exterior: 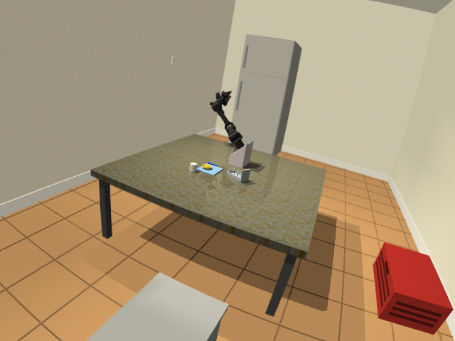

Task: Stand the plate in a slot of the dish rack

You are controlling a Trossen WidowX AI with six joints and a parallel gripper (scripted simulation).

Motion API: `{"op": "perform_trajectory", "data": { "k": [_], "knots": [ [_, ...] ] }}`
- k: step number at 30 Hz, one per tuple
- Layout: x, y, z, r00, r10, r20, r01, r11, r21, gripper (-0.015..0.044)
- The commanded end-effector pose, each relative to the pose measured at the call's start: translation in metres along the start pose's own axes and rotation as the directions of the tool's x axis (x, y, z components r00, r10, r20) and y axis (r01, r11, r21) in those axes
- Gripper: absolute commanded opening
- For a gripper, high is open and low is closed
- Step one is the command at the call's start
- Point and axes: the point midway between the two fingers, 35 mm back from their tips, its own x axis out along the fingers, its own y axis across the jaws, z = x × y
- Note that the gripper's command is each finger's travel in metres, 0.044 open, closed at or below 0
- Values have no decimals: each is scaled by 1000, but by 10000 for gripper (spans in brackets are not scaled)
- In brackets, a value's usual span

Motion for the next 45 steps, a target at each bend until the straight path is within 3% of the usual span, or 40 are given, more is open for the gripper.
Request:
{"op": "perform_trajectory", "data": {
  "k": [1, 24, 45],
  "knots": [
    [-2, -23, 23, 998, 8, 56, -10, 999, 42, 400],
    [-37, -147, 121, 918, -56, 393, -23, 981, 195, 400],
    [-97, -291, 172, 718, -303, 627, 124, 942, 312, 400]
  ]
}}
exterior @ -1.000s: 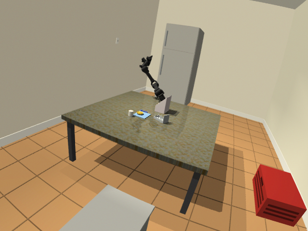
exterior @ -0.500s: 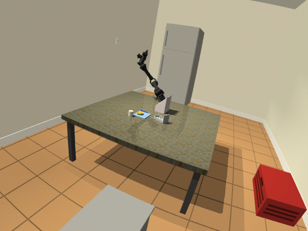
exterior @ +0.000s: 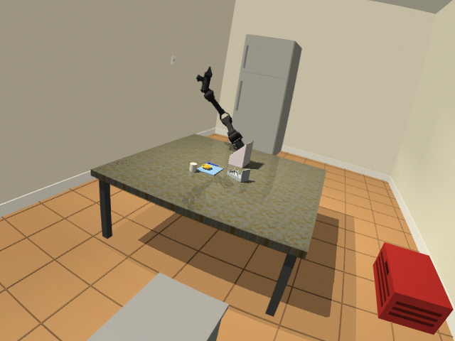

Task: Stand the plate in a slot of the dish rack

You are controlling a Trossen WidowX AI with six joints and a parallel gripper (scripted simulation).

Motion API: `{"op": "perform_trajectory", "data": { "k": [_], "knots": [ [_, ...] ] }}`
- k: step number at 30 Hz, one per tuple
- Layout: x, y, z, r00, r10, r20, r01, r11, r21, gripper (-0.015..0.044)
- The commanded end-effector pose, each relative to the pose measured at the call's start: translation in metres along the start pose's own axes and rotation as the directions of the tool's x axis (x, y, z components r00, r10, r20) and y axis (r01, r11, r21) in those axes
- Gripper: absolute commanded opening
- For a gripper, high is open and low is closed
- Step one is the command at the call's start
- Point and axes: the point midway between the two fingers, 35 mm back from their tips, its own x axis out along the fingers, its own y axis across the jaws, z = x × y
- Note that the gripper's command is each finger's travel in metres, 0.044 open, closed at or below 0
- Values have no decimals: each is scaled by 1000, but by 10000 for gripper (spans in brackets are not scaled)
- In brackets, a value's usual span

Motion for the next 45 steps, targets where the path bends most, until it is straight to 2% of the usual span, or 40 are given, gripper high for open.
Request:
{"op": "perform_trajectory", "data": {
  "k": [1, 13, 24, 34, 45],
  "knots": [
    [-1, -30, 19, 996, -55, 72, 55, 998, -3, 400],
    [-17, -115, 67, 942, -220, 253, 228, 974, -1, 400],
    [-46, -192, 102, 833, -385, 396, 413, 911, 18, 400],
    [-86, -264, 125, 683, -547, 485, 602, 797, 51, 400],
    [-149, -337, 141, 446, -704, 553, 793, 597, 121, 400]
  ]
}}
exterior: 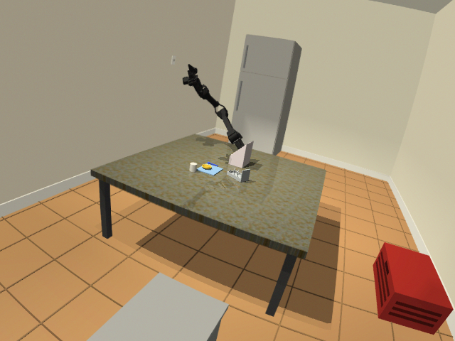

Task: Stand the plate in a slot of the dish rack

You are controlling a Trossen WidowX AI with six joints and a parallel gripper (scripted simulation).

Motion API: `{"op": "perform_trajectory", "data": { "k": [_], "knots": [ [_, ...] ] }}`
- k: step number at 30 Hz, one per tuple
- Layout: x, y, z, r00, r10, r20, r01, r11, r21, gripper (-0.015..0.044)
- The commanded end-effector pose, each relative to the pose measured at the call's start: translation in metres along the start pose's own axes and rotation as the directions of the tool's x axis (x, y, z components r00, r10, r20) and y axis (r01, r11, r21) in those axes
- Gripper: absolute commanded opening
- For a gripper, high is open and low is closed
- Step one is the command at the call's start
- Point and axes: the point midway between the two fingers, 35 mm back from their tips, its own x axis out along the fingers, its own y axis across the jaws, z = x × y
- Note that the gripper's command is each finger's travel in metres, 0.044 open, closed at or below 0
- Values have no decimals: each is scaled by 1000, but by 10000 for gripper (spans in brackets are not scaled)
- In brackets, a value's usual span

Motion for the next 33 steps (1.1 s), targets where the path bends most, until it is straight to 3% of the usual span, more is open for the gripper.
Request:
{"op": "perform_trajectory", "data": {
  "k": [1, 16, 33],
  "knots": [
    [6, -38, 6, 993, -109, 39, 111, 993, -40, 400],
    [2, -164, 22, 876, -460, 145, 480, 858, -181, 400],
    [-41, -293, 26, 596, -775, 211, 788, 515, -337, 400]
  ]
}}
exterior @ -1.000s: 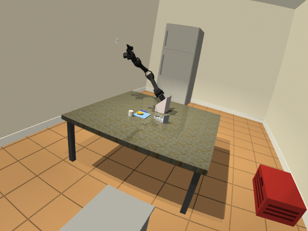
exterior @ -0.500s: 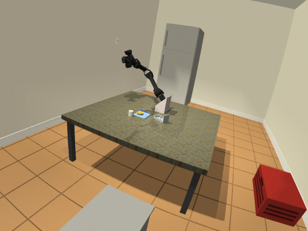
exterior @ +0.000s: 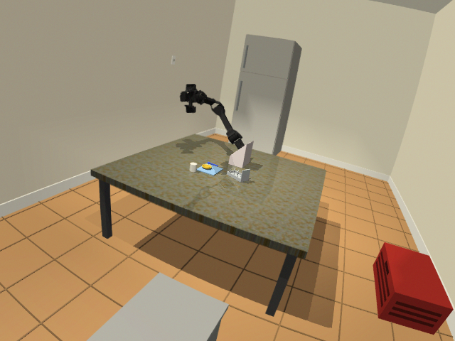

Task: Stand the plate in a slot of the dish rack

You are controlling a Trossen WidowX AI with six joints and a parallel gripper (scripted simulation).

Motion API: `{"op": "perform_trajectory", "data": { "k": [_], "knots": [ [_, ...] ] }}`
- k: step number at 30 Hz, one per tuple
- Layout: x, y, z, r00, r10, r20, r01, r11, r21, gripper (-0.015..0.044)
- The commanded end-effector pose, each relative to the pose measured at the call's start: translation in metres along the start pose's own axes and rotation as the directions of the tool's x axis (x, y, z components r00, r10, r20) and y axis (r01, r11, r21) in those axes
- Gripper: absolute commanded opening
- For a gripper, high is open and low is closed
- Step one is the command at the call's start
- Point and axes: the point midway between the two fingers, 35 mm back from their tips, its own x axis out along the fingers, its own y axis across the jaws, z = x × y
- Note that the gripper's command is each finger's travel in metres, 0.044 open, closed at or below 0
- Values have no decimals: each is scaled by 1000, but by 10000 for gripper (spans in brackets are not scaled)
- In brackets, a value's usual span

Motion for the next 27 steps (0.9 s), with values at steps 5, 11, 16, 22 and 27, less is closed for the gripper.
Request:
{"op": "perform_trajectory", "data": {
  "k": [5, 11, 16, 22, 27],
  "knots": [
    [20, -57, -22, 978, -208, -30, 203, 970, -132, 400],
    [28, -98, -37, 934, -354, -48, 333, 913, -237, 400],
    [31, -132, -49, 882, -468, -58, 426, 843, -329, 400],
    [29, -171, -62, 802, -594, -64, 511, 737, -443, 400],
    [25, -201, -72, 724, -687, -63, 555, 635, -538, 400]
  ]
}}
